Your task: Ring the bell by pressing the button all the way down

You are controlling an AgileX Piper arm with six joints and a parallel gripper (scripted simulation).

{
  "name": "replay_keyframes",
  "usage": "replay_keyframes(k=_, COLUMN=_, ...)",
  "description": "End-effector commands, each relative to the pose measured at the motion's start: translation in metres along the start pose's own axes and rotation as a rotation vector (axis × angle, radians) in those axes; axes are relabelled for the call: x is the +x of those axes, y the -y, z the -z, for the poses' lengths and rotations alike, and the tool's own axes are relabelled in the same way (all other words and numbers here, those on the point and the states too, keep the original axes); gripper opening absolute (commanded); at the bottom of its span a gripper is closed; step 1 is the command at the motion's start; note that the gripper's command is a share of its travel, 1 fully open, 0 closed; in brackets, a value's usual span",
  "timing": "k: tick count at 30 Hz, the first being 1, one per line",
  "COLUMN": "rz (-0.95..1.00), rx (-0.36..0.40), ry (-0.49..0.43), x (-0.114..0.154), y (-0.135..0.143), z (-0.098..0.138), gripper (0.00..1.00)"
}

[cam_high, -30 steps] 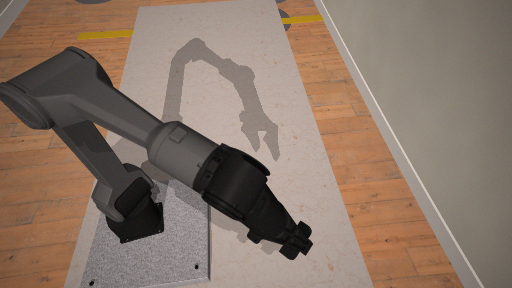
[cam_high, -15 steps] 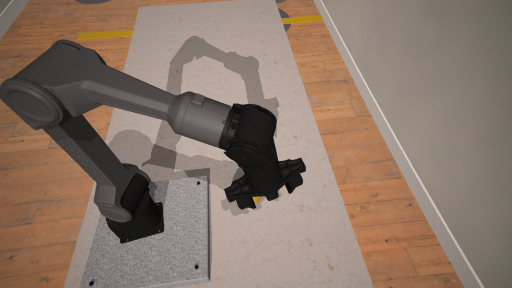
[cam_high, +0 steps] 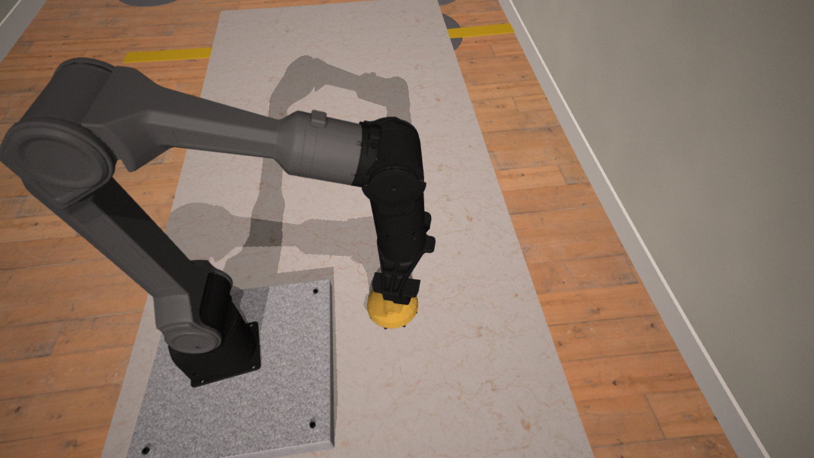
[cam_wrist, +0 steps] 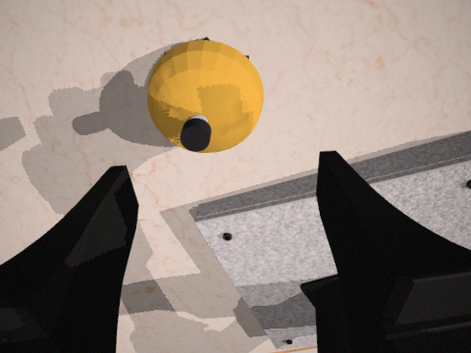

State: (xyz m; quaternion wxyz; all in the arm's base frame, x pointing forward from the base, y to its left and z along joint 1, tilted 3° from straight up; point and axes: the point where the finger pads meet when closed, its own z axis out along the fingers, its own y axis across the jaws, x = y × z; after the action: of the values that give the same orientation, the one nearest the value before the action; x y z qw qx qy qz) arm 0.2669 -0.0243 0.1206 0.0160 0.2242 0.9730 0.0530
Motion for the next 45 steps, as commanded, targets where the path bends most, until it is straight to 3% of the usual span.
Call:
replay_keyframes(k=1, rz=0.167, rx=0.011, ry=-0.008, x=0.008, y=-0.007, z=-0.002, gripper=1.0)
replay_keyframes(k=3, rz=0.317, rx=0.024, ry=-0.018, x=0.014, y=-0.013, z=-0.004, gripper=1.0)
replay_keyframes(k=5, rz=0.317, rx=0.024, ry=-0.018, x=0.014, y=-0.013, z=-0.004, gripper=1.0)
replay_keyframes(k=11, rz=0.605, rx=0.047, ry=-0.039, x=0.027, y=-0.024, z=-0.008, gripper=1.0)
replay_keyframes(k=19, rz=0.678, rx=0.052, ry=-0.045, x=0.03, y=-0.026, z=-0.009, gripper=1.0)
replay_keyframes(k=20, rz=0.678, rx=0.052, ry=-0.045, x=0.03, y=-0.026, z=-0.009, gripper=0.0)
replay_keyframes(k=45, rz=0.678, rx=0.052, ry=-0.045, x=0.03, y=-0.026, z=-0.009, gripper=0.0)
